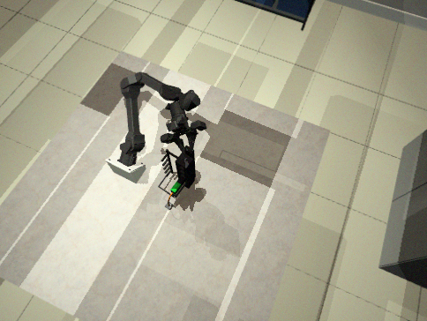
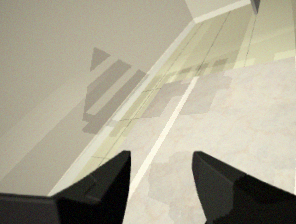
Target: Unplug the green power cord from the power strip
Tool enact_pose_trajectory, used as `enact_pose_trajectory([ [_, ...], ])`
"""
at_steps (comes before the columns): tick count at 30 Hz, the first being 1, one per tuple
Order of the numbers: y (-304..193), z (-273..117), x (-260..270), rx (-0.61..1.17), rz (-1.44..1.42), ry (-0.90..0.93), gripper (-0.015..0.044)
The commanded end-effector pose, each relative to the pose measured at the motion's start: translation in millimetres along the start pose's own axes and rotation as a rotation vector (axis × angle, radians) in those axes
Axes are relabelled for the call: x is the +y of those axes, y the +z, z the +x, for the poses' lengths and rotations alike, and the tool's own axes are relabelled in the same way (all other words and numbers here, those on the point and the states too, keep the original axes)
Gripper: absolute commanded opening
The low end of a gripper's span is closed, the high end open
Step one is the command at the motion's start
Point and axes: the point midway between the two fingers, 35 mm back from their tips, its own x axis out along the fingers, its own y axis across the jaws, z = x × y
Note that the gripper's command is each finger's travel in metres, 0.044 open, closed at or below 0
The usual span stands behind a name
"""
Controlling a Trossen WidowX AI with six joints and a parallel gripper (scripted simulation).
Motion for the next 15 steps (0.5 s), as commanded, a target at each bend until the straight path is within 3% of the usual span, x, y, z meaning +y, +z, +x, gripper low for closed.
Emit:
enact_pose_trajectory([
  [1,10.5,42.8,-21.7,0.043,-0.036,-0.145,0.0160],
  [7,-5.4,101.0,-80.6,0.275,-0.078,-0.437,0.0160],
  [15,-50.2,137.5,-144.0,0.683,0.024,-0.697,0.0160],
])
